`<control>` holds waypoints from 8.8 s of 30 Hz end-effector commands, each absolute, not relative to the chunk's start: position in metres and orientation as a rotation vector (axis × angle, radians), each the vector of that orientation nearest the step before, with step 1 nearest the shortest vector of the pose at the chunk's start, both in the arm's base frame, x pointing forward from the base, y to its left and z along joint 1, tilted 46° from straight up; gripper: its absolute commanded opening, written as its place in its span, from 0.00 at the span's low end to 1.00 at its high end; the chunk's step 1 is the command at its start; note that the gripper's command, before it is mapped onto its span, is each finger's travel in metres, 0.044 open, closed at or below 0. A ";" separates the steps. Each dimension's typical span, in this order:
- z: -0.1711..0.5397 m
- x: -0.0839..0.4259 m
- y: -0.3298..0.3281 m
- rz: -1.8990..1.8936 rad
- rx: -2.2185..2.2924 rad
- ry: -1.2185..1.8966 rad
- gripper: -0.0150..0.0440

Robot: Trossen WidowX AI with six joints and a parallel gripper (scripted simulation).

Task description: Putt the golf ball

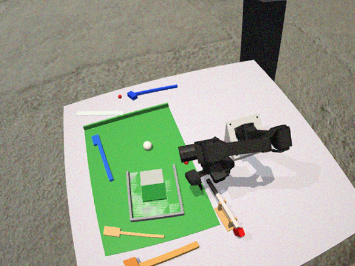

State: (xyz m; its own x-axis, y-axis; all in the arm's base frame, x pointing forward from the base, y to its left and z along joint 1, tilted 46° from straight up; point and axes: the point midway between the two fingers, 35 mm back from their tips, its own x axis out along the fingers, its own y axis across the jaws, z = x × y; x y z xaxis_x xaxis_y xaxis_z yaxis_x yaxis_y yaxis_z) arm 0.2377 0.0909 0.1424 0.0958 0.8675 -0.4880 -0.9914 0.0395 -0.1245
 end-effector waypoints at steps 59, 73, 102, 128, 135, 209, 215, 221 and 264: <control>0.111 0.242 0.126 1.461 -0.481 0.306 0.25; 0.134 0.243 0.093 1.457 -0.497 0.328 0.25; 0.131 0.254 0.003 1.308 -0.260 0.629 0.25; 0.016 0.237 -0.139 0.793 0.361 1.213 0.25; -0.018 0.216 -0.171 0.635 0.549 1.330 0.25; -0.127 0.181 -0.169 0.414 0.803 1.465 0.25; -0.136 0.179 -0.175 0.413 0.807 1.462 0.25; -0.136 0.179 -0.175 0.413 0.807 1.462 0.25; -0.004 0.203 -0.117 0.418 0.825 1.463 0.25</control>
State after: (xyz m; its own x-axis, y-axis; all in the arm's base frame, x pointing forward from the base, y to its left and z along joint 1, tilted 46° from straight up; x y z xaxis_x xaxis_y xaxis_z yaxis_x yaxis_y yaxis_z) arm 0.2033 -0.1170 -0.0032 0.1030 0.7057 -0.7009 0.2284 0.6691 0.7072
